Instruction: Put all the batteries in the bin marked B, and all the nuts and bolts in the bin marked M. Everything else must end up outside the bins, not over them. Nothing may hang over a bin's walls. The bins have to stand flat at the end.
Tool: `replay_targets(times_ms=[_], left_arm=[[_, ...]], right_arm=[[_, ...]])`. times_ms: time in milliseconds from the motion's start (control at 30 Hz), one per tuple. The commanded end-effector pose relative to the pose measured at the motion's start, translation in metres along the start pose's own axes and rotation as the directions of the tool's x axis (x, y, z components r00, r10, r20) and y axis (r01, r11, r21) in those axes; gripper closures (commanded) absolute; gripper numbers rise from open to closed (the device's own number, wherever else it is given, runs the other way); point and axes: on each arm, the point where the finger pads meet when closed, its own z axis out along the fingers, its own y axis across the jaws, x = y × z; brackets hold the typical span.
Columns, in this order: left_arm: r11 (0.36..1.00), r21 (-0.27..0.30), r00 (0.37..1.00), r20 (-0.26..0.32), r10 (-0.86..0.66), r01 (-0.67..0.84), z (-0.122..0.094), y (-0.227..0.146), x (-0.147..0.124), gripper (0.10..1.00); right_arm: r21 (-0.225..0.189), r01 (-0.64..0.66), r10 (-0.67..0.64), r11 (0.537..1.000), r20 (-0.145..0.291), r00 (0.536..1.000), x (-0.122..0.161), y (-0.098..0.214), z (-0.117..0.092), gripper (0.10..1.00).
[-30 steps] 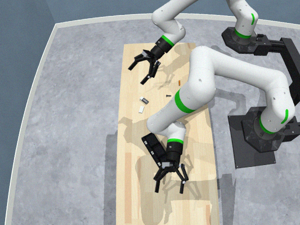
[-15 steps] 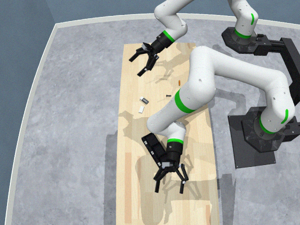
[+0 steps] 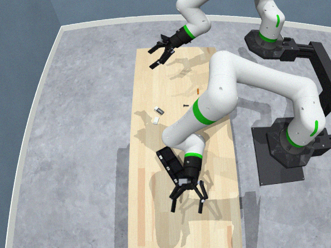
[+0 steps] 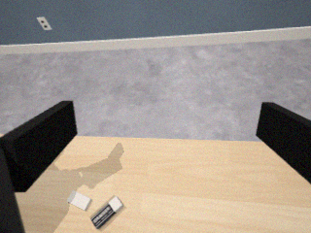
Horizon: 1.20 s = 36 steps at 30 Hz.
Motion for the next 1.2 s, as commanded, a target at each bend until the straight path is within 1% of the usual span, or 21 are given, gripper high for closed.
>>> replay_targets(times_ms=[0,167,333,400,467,667,867,900,967,1167], left_arm=[[1.000,0.000,1.000,0.000,-0.001,0.001,0.000,0.000,0.001,0.098],[1.000,0.000,1.000,0.000,-0.001,0.001,0.000,0.000,0.001,0.098],[1.000,0.000,1.000,0.000,-0.001,0.001,0.000,0.000,0.001,0.098],[1.000,0.000,1.000,0.000,-0.001,0.001,0.000,0.000,0.001,0.098],[1.000,0.000,1.000,0.000,-0.001,0.001,0.000,0.000,0.001,0.098],[1.000,0.000,1.000,0.000,-0.001,0.001,0.000,0.000,0.001,0.098],[1.000,0.000,1.000,0.000,-0.001,0.001,0.000,0.000,0.001,0.098],[1.000,0.000,1.000,0.000,-0.001,0.001,0.000,0.000,0.001,0.098],[1.000,0.000,1.000,0.000,-0.001,0.001,0.000,0.000,0.001,0.098],[1.000,0.000,1.000,0.000,-0.001,0.001,0.000,0.000,0.001,0.098]], right_arm=[[-0.074,-0.066,0.066,0.995,0.002,0.998,0.000,0.032,-0.015,0.098],[-0.183,-0.166,0.170,0.969,0.007,0.985,-0.008,0.078,-0.041,0.098],[-0.292,-0.269,0.282,0.918,0.004,0.959,-0.023,0.122,-0.073,0.098],[-0.292,-0.269,0.282,0.918,0.004,0.959,-0.023,0.122,-0.073,0.098],[-0.335,-0.310,0.329,0.890,0.001,0.944,-0.031,0.138,-0.087,0.098],[-0.455,-0.425,0.469,0.783,-0.018,0.883,-0.062,0.179,-0.133,0.098],[-0.557,-0.522,0.602,0.646,-0.049,0.797,-0.099,0.208,-0.181,0.098],[-0.572,-0.536,0.623,0.621,-0.055,0.780,-0.106,0.211,-0.189,0.098],[-0.572,-0.536,0.623,0.621,-0.055,0.780,-0.106,0.211,-0.189,0.098],[-0.647,-0.605,0.737,0.464,-0.097,0.669,-0.147,0.222,-0.235,0.098]])
